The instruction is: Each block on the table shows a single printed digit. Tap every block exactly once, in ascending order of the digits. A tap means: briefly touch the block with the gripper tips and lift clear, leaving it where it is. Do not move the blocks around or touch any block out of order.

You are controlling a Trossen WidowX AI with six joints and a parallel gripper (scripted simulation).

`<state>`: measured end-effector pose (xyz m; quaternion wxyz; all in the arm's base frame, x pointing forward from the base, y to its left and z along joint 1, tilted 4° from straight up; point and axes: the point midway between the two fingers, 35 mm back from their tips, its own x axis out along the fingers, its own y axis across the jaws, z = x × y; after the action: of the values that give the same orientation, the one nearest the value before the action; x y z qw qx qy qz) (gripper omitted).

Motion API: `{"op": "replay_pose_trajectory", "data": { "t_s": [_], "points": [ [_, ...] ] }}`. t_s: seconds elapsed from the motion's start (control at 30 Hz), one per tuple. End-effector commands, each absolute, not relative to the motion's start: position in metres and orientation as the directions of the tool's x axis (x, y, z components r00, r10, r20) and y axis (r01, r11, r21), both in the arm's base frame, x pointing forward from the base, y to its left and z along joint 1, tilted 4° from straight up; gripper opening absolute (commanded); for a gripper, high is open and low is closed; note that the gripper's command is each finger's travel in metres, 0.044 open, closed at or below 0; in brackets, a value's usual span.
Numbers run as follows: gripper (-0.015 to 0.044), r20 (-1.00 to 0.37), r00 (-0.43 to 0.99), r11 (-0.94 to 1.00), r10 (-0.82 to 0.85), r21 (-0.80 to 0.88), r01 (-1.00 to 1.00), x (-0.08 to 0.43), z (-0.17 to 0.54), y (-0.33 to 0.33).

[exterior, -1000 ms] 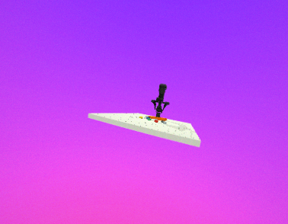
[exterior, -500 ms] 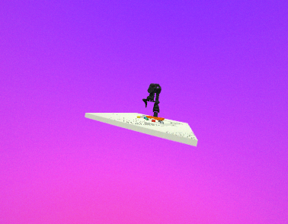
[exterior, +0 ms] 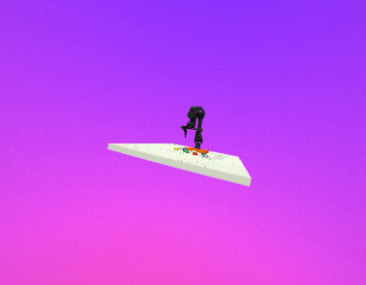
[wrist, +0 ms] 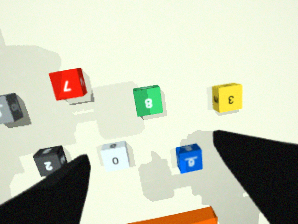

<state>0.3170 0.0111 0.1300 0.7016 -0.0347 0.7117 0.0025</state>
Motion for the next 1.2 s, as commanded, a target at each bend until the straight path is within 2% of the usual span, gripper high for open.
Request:
{"op": "replay_pose_trajectory", "data": {
  "t_s": [0.0, 0.17, 0.23, 0.97, 1.17],
  "points": [
    [0.04, -0.999, -0.01, 0.998, -0.046, -0.046, -0.053, 0.319, 0.131, -0.011],
    [0.04, -0.998, -0.011, 0.997, -0.054, -0.053, -0.053, 0.313, 0.135, -0.088],
    [0.04, -0.998, -0.011, 0.997, -0.055, -0.055, -0.053, 0.311, 0.136, -0.099],
    [0.04, -0.998, -0.011, 0.997, -0.055, -0.055, -0.053, 0.311, 0.136, -0.099],
    [0.04, -0.999, -0.011, 0.998, -0.047, -0.047, -0.053, 0.299, 0.134, -0.029]
  ]
}}
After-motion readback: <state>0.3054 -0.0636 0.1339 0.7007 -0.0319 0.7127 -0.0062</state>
